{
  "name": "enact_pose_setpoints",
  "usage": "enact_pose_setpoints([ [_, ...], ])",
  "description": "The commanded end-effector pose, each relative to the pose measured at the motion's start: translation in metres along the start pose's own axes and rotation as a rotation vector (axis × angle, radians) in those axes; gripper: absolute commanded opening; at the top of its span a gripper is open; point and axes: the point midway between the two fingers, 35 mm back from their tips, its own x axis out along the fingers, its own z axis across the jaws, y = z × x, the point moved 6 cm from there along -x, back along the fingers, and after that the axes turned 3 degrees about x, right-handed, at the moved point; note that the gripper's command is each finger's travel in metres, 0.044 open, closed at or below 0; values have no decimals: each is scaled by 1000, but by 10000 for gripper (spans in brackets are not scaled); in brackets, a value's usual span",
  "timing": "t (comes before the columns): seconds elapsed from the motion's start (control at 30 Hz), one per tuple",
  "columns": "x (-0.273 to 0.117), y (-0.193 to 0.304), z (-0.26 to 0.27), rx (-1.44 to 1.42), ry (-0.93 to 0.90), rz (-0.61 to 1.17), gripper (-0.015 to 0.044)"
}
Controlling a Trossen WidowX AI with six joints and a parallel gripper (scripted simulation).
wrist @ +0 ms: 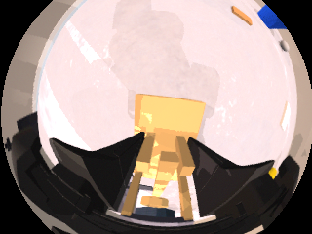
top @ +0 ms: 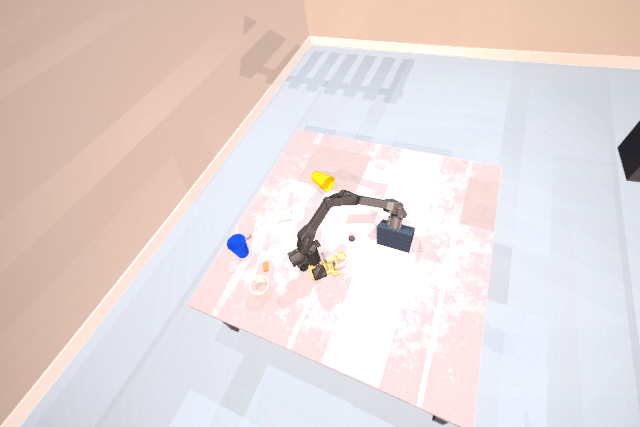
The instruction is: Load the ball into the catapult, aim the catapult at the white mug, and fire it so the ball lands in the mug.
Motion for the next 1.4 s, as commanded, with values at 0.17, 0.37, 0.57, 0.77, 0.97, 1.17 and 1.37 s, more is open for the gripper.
enact_pose_setpoints([
  [0.17,5,0,-1,2,0,-3,0],
  [0.37,5,0,-1,2,0,-3,53],
  [0.57,5,0,-1,2,0,-3,210],
  [0.77,5,0,-1,2,0,-3,368],
  [0.97,-71,-3,0,0,-5,-6,440],
  [1.17,-80,-2,1,-5,0,-17,440],
  [1.37,-80,-2,1,-5,0,-17,440],
])
